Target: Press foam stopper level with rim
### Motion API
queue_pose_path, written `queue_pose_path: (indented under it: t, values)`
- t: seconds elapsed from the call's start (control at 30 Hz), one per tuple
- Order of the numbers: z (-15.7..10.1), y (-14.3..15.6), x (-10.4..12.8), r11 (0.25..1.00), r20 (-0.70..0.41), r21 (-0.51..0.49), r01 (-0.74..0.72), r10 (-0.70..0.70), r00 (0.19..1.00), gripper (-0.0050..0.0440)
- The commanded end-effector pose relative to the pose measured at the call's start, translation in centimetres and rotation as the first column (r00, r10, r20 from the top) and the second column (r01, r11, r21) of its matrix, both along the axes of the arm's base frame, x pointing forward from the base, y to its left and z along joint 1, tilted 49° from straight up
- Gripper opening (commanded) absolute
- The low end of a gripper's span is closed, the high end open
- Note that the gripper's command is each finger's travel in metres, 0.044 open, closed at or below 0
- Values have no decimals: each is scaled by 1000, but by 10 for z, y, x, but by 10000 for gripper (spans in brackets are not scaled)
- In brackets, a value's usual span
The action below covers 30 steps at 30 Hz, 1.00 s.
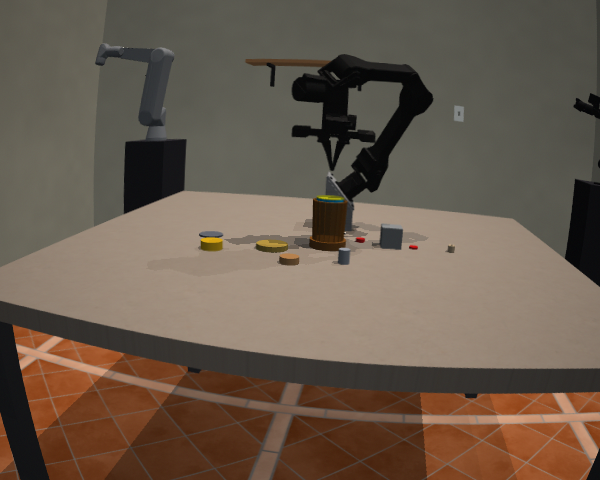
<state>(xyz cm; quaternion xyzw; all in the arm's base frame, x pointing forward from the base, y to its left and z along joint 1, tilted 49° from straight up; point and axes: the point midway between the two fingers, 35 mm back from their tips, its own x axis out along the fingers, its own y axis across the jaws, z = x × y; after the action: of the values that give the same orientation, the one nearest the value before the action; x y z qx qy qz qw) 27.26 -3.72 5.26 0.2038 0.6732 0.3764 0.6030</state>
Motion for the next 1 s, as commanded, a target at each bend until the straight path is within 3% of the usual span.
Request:
queue_pose_path:
  t: [0.0, 0.97]
  values:
    - [0, 0, 0, 1000, 0, 0, 1, -1, 1000, 0]
    - [7, -8, 3, 1000, 3, -12, 27, -27, 1000, 0]
